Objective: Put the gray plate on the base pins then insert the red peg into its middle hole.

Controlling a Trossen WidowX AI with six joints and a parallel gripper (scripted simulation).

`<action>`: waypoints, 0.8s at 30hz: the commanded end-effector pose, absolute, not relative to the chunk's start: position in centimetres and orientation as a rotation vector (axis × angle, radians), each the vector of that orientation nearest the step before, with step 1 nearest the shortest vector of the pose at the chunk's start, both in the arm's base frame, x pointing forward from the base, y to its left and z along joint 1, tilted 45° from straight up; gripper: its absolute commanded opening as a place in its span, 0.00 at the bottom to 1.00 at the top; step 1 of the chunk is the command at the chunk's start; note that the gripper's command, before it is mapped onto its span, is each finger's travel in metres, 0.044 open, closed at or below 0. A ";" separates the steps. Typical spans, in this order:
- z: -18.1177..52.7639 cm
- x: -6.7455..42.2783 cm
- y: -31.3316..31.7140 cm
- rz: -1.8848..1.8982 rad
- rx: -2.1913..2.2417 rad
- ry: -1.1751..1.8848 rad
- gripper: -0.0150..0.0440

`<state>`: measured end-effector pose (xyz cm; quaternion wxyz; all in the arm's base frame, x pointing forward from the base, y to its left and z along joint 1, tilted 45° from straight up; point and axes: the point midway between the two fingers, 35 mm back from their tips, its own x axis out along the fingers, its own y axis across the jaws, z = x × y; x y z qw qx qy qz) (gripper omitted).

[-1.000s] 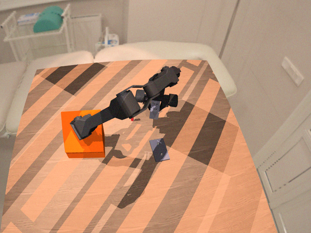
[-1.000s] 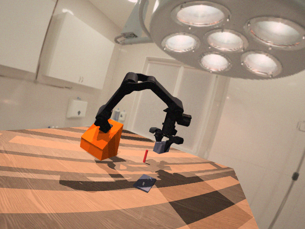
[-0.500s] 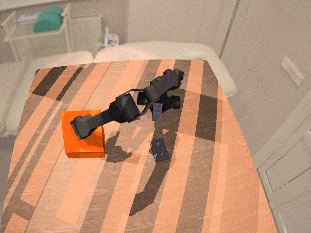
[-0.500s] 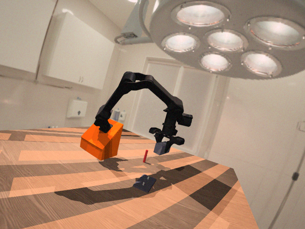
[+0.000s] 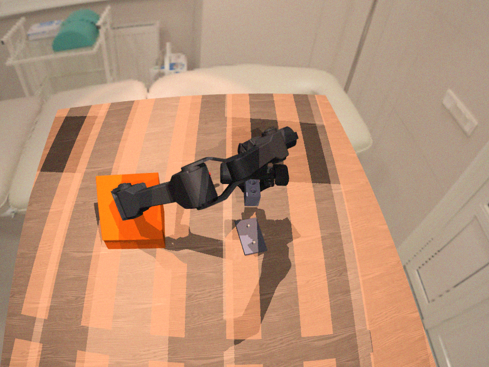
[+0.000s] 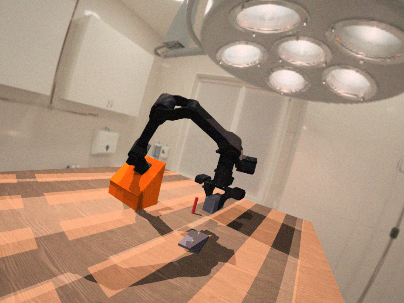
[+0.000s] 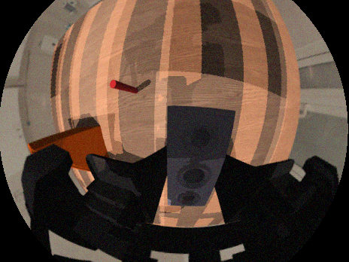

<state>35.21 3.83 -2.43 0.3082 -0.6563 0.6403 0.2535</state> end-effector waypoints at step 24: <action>0.2 35.8 -4.5 0.830 -1.879 1.682 0.25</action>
